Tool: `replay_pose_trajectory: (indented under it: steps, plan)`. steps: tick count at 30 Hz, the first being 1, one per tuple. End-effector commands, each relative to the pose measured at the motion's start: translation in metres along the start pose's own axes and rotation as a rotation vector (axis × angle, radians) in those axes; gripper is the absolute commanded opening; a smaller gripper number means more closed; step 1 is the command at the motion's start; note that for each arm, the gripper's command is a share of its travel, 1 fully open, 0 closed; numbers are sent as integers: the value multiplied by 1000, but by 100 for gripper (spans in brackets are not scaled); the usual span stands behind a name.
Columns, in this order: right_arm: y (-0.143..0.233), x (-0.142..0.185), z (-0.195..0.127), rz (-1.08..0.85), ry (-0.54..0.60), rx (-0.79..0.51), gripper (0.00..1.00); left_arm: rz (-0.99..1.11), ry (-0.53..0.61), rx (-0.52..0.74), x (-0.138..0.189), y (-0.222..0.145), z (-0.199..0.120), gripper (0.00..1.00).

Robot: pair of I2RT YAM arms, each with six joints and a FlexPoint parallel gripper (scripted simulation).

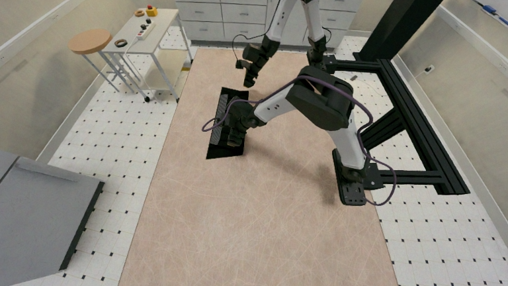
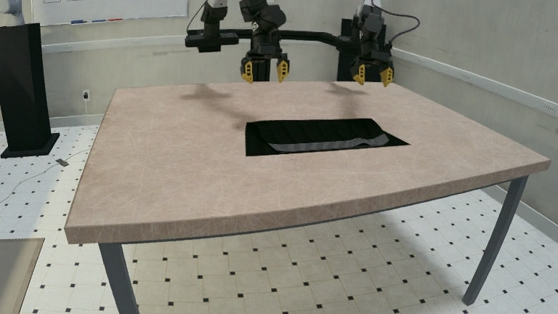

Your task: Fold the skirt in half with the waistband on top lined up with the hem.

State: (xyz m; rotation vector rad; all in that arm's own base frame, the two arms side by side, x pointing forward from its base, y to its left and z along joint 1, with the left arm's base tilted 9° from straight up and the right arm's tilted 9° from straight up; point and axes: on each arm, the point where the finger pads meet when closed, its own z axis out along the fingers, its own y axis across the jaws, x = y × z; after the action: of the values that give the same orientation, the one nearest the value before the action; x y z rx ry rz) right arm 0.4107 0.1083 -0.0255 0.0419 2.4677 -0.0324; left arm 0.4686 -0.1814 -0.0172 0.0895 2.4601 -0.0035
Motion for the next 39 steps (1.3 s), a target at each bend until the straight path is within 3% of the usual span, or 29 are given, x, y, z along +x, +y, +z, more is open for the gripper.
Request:
replay_pose_trajectory:
  steps: [1, 26, 36, 39]
  plan:
    - [-15, 4, -22, -48, -33, -16, 90, -70, -26, -65, 10, 13, -23, 90]
    - [-116, 120, -116, -57, 7, -8, 90, -64, -14, -66, 117, 127, -108, 90]
    - [-115, 111, -115, -54, -12, -4, 90, -60, 17, -68, 175, 178, -149, 90]
    - [-115, 111, -115, -54, -12, -4, 90, -60, 18, -68, 178, 181, -151, 90]
